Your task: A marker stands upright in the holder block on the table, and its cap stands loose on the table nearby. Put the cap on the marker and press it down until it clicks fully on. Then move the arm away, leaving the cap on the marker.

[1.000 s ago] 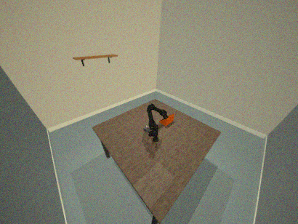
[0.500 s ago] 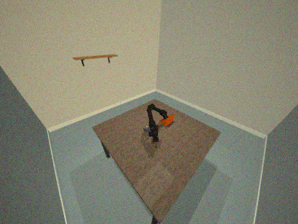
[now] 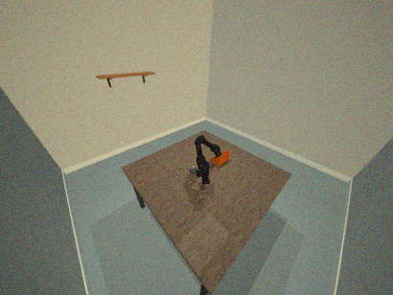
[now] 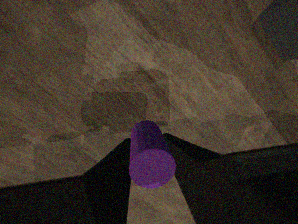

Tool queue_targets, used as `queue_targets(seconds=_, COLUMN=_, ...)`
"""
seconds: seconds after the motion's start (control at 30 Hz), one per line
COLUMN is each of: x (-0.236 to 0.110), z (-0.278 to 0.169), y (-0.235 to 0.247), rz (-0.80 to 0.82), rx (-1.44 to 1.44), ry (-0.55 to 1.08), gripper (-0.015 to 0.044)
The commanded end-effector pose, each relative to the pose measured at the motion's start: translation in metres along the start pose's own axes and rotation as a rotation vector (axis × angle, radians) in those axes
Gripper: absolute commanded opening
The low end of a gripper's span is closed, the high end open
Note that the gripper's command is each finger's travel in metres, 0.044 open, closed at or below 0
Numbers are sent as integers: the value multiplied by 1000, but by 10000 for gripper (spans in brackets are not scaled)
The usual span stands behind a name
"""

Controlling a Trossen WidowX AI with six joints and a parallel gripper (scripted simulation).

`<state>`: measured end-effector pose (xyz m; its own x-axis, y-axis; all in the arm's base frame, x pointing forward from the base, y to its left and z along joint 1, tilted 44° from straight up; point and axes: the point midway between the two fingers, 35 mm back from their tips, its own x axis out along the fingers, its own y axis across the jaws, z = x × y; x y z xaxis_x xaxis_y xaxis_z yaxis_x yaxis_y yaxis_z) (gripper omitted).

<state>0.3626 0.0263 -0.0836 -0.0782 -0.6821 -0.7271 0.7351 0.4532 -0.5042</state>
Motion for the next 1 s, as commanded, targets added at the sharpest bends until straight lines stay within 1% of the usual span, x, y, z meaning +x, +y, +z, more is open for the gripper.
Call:
queue_targets(seconds=0.0, x=-17, z=0, y=1, rz=11, rx=7, ry=0, gripper=0)
queue_targets(seconds=0.23, x=-25, z=4, y=-3, rz=11, rx=7, ry=0, gripper=0)
queue_targets(seconds=0.97, x=-52, z=52, y=-63, rz=12, rx=4, ry=2, gripper=0)
